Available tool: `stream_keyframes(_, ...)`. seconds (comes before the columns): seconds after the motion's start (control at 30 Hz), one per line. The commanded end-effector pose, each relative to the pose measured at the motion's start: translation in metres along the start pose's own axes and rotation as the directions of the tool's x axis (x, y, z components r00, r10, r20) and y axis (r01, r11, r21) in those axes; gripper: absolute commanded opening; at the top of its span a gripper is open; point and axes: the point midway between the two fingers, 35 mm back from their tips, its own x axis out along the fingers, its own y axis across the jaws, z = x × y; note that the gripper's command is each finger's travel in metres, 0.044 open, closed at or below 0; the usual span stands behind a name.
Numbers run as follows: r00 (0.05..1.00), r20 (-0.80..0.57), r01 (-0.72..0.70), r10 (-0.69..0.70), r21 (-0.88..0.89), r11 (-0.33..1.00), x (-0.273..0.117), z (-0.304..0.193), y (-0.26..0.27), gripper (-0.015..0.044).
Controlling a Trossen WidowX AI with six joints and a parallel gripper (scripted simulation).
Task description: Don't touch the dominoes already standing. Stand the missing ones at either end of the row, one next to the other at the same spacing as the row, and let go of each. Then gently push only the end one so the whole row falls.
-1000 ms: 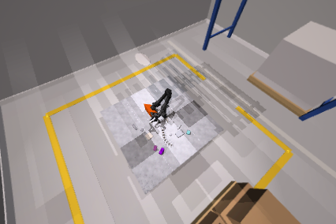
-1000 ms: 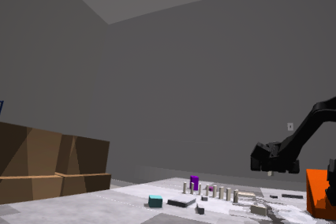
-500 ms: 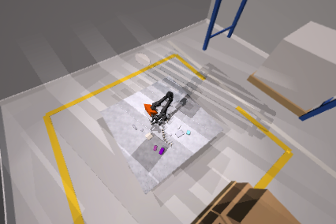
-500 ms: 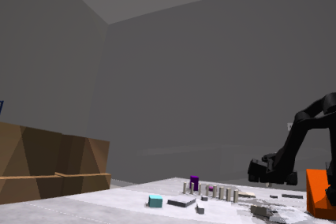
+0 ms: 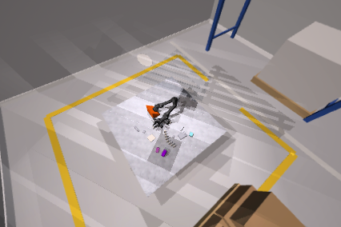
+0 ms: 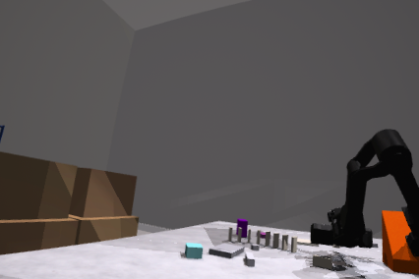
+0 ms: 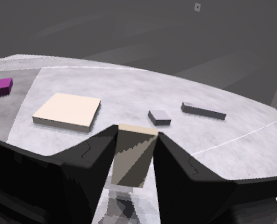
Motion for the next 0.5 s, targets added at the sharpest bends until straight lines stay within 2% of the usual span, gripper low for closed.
stream_keyframes(0.0, 1.000, 0.008, -0.002, 0.002, 0.001, 1.000, 0.0015, -0.0097, -0.0033, 0.0107)
stream_keyframes(0.33, 1.000, 0.008, -0.002, 0.002, 0.001, 1.000, 0.0015, -0.0097, -0.0033, 0.0107)
stream_keyframes(0.47, 1.000, 0.008, -0.002, 0.002, 0.001, 1.000, 0.0015, -0.0097, -0.0033, 0.0212)
